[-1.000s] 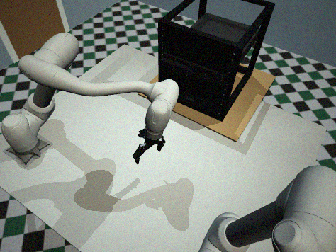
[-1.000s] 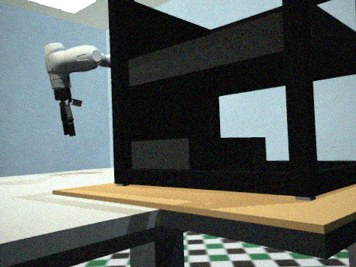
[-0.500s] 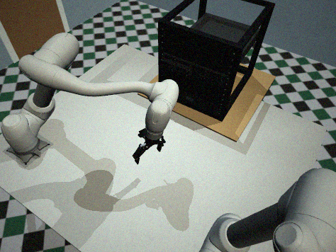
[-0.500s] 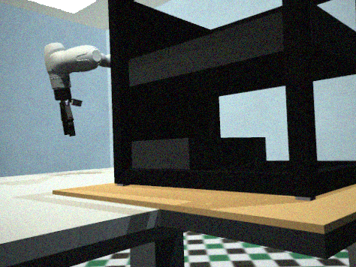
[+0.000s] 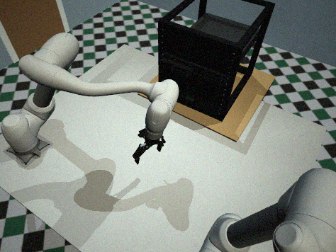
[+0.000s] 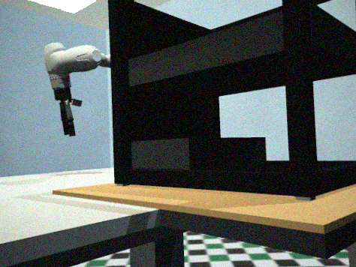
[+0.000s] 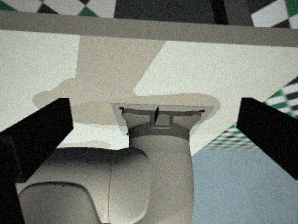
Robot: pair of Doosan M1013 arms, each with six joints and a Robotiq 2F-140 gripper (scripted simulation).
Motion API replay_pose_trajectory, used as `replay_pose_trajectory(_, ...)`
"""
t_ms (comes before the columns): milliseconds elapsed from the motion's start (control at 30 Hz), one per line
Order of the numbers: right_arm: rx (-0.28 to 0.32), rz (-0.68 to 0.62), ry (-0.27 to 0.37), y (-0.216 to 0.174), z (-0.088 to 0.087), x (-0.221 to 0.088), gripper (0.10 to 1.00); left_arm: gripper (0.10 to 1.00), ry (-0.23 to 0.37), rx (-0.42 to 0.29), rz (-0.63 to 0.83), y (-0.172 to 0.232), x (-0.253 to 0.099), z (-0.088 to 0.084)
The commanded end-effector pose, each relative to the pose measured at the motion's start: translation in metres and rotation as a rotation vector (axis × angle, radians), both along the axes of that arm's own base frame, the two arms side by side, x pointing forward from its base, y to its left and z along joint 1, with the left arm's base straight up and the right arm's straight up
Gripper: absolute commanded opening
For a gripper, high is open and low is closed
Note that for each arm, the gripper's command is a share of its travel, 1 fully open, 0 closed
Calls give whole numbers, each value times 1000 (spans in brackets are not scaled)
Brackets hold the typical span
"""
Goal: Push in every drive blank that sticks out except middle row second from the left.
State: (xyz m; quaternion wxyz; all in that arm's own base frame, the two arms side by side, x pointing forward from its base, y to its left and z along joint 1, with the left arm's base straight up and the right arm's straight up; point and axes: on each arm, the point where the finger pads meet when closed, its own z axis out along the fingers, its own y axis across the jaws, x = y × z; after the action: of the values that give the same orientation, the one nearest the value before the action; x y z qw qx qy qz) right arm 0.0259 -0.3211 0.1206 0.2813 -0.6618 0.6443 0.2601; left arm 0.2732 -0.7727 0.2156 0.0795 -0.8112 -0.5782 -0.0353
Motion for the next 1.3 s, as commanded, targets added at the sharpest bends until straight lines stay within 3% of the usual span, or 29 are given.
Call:
replay_pose_trajectory(0,-1,0,0,0,0,0,1000,1000,-1,-1,0,0,0,1)
replay_pose_trajectory(833,-1,0,0,0,0,0,1000,1000,-15,5,8,3,5,0)
replay_pose_trajectory(1067,-1,0,0,0,0,0,1000,1000,-70,27,38,15,23,-5)
replay_pose_trajectory(1267,-1,0,0,0,0,0,1000,1000,-164,59,85,36,53,-10)
